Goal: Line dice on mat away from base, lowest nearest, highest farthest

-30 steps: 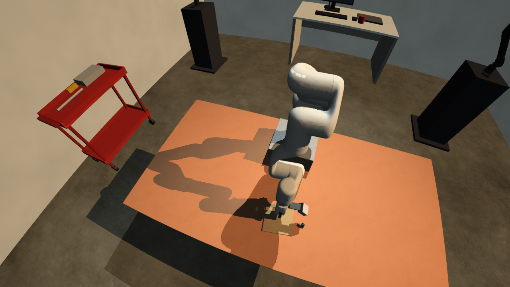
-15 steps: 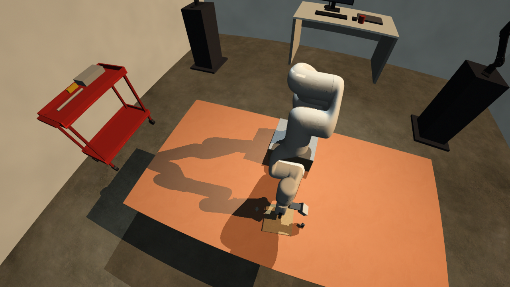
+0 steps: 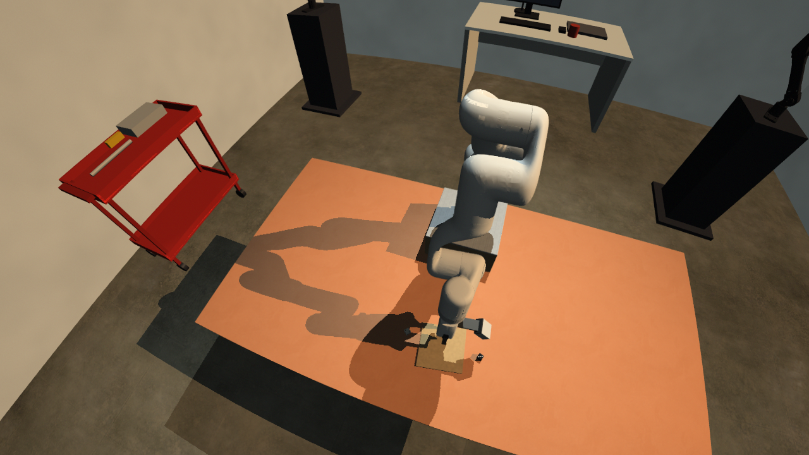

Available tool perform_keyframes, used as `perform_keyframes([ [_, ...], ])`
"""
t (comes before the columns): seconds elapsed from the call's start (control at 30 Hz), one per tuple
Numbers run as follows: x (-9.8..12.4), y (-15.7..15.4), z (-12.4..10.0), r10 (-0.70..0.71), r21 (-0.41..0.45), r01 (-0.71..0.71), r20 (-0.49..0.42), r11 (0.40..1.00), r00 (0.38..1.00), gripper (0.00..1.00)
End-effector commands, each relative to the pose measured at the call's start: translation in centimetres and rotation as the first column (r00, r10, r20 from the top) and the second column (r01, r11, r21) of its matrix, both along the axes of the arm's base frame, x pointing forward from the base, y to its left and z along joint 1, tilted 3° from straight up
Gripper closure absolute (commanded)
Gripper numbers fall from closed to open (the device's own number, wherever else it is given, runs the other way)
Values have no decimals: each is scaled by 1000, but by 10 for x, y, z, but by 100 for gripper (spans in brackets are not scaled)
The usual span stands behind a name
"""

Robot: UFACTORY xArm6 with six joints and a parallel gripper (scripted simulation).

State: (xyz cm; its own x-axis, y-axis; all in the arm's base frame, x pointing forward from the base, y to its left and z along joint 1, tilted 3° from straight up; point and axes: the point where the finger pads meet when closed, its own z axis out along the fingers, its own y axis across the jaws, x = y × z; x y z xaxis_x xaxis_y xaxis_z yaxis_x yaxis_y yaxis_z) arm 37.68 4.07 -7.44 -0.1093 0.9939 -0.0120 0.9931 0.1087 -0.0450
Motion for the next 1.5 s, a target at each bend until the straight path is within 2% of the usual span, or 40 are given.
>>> perform_keyframes([
  [0.0, 2, 0, 24, 0, 1, 0, 1, 1000, 1000, 69],
  [0.27, 3, 1, 59, 0, 1, 0, 1, 1000, 1000, 69],
  [0.53, 3, 1, 65, 0, 1, 0, 1, 1000, 1000, 69],
  [0.57, 3, 1, 65, 0, 1, 0, 1, 1000, 1000, 0],
  [1.27, 4, 0, 64, 4, 1, -4, 1, 1000, 1000, 0],
  [1.37, 7, -6, 63, 54, 3, -54, 1, 999, 999, 0],
  [1.47, 14, -21, 60, 173, 8, -173, 0, 985, 985, 0],
])
